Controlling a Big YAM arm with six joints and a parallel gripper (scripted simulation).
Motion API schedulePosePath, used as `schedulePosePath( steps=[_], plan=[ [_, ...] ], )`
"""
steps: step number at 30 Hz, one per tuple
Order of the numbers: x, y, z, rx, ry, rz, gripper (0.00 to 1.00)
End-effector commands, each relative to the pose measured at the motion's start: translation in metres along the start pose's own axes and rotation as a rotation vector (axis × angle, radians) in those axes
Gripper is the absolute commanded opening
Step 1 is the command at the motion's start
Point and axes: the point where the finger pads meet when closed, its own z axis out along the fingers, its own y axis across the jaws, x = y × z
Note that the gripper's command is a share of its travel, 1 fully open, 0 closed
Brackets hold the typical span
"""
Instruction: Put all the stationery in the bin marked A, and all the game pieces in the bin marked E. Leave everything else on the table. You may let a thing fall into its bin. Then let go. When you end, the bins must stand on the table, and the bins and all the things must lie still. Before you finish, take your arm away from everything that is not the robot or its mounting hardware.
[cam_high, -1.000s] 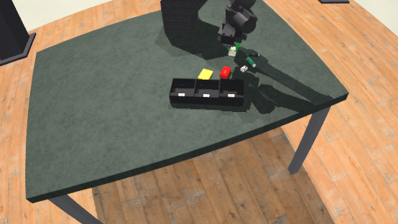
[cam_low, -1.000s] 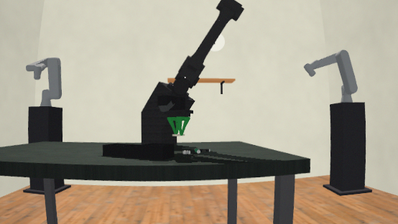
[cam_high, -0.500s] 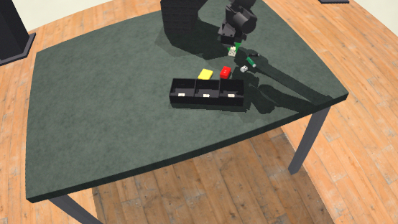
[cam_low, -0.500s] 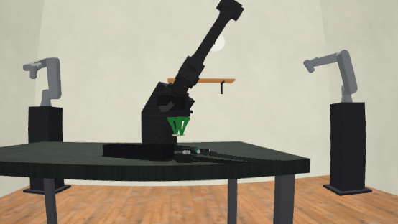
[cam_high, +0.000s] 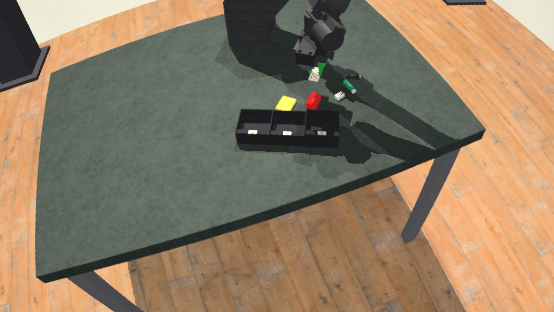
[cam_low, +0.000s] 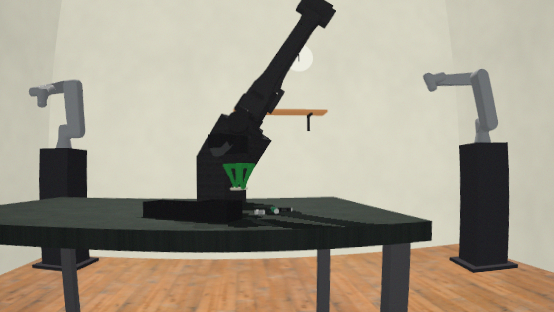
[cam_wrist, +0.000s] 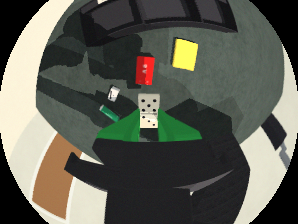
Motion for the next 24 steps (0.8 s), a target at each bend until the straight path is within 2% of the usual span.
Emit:
schedulePosePath(
  steps=[1, 8, 10, 21, 24],
  plan=[
    [-0.026, -0.014, -0.003, 0.002, -0.011, -0.012, 0.2],
    [-0.063, -0.036, -0.004, -0.001, -0.014, -0.013, 0.2],
    [-0.063, -0.036, -0.004, -0.001, -0.014, -0.013, 0.2],
    [-0.119, -0.071, -0.006, -0.003, -0.019, -0.014, 0.2],
    [-0.135, -0.081, -0.007, -0.005, -0.02, 0.157, 0.2]
  ],
)
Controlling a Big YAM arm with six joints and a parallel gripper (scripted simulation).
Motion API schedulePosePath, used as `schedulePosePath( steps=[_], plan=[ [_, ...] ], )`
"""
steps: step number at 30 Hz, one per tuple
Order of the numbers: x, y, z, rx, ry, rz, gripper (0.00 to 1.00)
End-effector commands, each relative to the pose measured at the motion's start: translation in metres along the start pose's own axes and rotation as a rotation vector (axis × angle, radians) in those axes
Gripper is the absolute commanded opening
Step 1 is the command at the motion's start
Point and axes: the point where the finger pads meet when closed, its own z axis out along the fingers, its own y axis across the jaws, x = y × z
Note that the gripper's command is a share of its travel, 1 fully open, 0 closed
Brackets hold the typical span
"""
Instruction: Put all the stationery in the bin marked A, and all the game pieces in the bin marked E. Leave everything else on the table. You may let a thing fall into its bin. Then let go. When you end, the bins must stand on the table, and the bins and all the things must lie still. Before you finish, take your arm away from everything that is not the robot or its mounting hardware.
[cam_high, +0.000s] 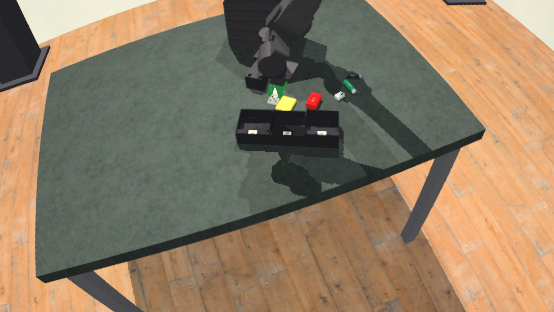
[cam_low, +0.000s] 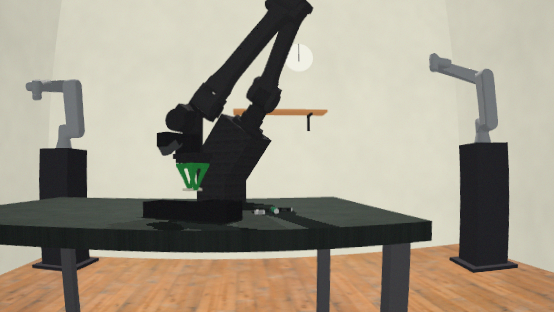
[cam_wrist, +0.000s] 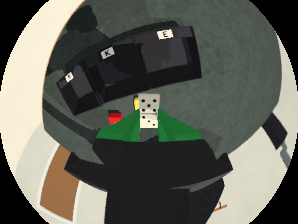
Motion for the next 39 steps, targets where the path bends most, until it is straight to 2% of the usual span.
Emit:
schedulePosePath(
  steps=[1, 3, 5, 12, 14, 15, 16, 18, 20, 21, 33, 35, 37, 39],
  plan=[
    [-0.027, -0.011, -0.006, -0.006, -0.012, 0.15, 0.2],
    [-0.027, -0.011, -0.006, -0.006, -0.012, 0.15, 0.2],
    [-0.038, -0.017, -0.006, -0.006, -0.013, 0.25, 0.2],
    [-0.076, -0.038, -0.008, -0.003, -0.005, 0.446, 0.2],
    [-0.078, -0.039, -0.008, -0.002, -0.004, 0.505, 0.2],
    [-0.089, -0.028, -0.02, -0.013, -0.02, 0.532, 0.2],
    [-0.071, -0.02, -0.008, -0.005, -0.007, 0.565, 0.2],
    [-0.071, -0.021, -0.008, -0.006, -0.007, 0.63, 0.2],
    [-0.071, -0.021, -0.008, -0.006, -0.007, 0.63, 0.2],
    [-0.073, -0.025, -0.011, -0.009, -0.009, 0.701, 0.2],
    [-0.073, -0.033, -0.007, -0.001, 0.006, 1.031, 0.2],
    [-0.082, -0.033, -0.007, -0.005, 0.002, 1.082, 0.2],
    [-0.082, -0.033, -0.007, -0.005, 0.002, 1.082, 0.2],
    [-0.079, -0.028, -0.014, -0.012, -0.008, 1.169, 0.2]
  ],
)
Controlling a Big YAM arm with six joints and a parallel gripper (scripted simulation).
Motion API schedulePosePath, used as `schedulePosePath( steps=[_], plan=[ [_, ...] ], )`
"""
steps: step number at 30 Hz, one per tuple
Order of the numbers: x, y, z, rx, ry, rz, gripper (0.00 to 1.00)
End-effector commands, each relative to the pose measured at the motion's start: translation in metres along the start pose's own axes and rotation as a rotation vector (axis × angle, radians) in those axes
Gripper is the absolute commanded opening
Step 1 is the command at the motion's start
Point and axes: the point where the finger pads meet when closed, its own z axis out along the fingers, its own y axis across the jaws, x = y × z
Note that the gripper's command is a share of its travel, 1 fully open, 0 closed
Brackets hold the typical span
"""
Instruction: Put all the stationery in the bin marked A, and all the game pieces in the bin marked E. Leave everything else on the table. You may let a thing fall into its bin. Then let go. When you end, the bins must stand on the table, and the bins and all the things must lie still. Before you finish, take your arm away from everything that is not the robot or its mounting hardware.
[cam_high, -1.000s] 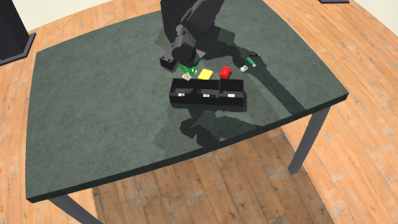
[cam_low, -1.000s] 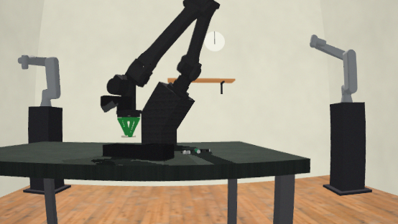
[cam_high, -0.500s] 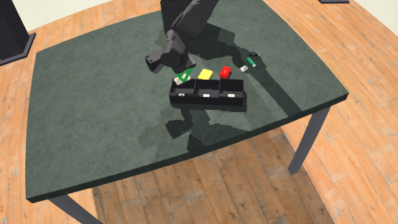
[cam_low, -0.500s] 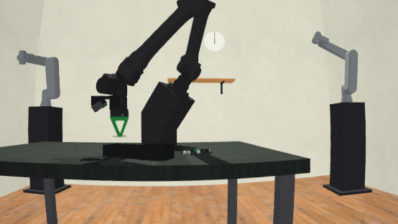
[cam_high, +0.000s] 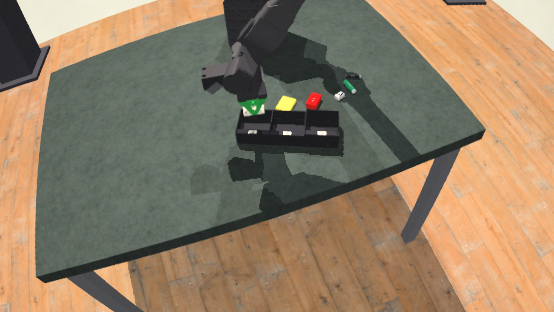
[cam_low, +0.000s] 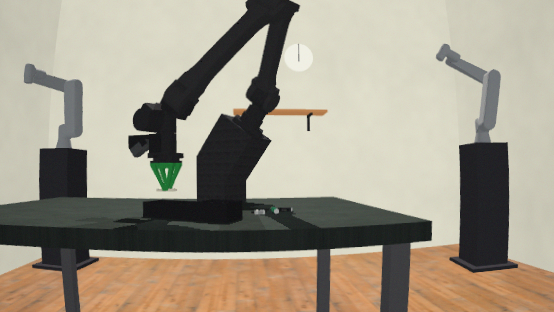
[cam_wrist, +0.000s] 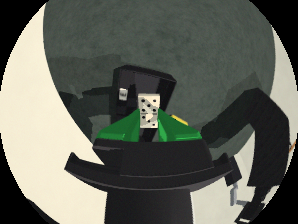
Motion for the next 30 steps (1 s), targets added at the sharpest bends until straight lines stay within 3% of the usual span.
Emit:
schedulePosePath(
  steps=[1, 5, 15, 17, 30],
  plan=[
    [-0.004, 0.015, -0.014, -0.041, -0.016, 0.152, 0.2],
    [-0.006, 0.015, -0.013, -0.057, -0.023, 0.24, 0.2],
    [-0.002, 0.014, -0.013, -0.057, -0.022, 0.234, 0.2],
    [-0.004, 0.005, -0.006, -0.042, -0.02, 0.245, 0.2],
    [0.005, 0.011, -0.007, -0.044, -0.019, 0.22, 0.2]
  ],
)
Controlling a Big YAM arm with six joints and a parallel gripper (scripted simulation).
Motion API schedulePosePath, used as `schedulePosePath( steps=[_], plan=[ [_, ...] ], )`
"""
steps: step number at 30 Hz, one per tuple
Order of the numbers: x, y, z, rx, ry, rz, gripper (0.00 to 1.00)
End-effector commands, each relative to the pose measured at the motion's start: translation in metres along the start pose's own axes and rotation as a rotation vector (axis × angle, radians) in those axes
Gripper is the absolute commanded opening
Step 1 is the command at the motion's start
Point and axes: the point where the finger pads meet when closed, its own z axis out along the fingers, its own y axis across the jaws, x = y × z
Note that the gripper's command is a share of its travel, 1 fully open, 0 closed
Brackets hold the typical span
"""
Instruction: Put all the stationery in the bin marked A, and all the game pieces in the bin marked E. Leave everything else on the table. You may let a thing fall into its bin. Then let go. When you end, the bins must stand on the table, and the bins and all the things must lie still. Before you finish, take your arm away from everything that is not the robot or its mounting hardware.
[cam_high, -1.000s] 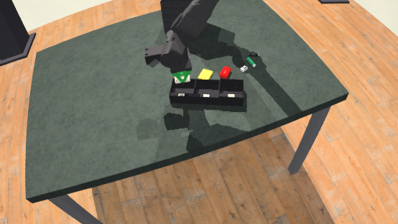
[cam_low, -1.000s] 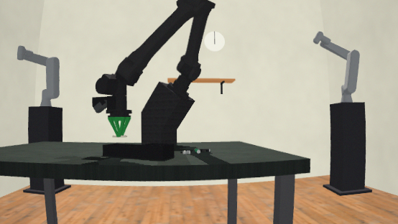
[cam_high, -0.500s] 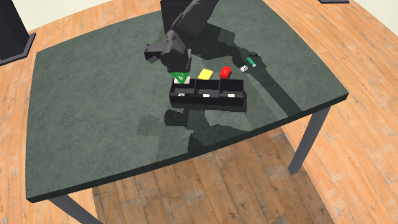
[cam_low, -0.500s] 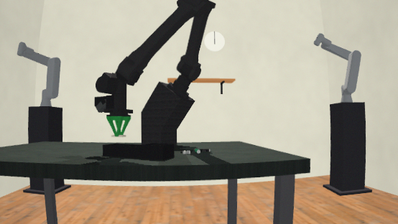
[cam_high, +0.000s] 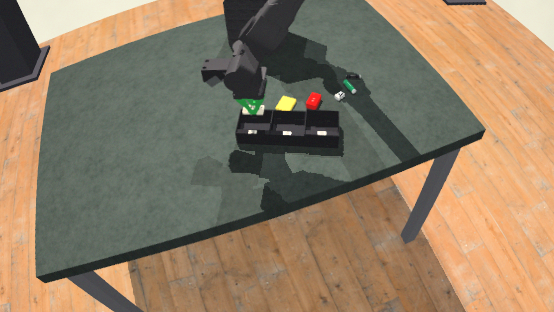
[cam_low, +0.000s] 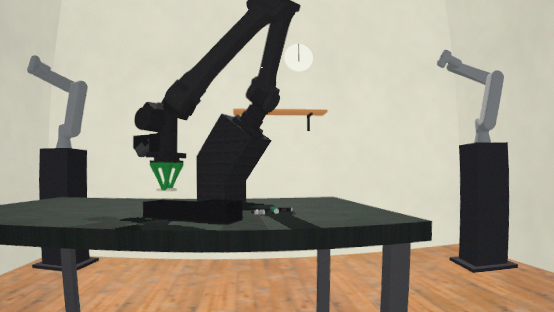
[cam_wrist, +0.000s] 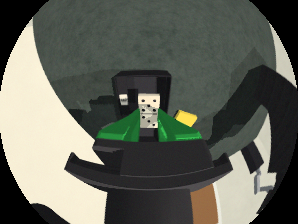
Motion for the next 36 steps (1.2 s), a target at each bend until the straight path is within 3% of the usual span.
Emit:
schedulePosePath(
  steps=[1, 5, 7, 19, 20, 22, 33, 36],
  plan=[
    [0.008, 0.01, -0.006, -0.023, -0.007, -0.021, 0.2],
    [0.008, 0.013, -0.007, -0.026, -0.007, -0.02, 0.2],
    [0.003, 0.008, 0.008, -0.009, -0.006, -0.01, 0.2],
    [0.003, 0.01, 0.028, -0.013, -0.006, -0.013, 0.2],
    [0.003, 0.026, 0.011, -0.059, -0.007, -0.014, 0.2],
    [0.003, 0.01, 0.034, -0.013, -0.006, -0.012, 0.2],
    [0.003, 0.009, 0.056, -0.011, -0.005, -0.011, 0.2],
    [-0.001, 0.015, 0.049, -0.028, -0.006, -0.002, 0.2]
  ],
)
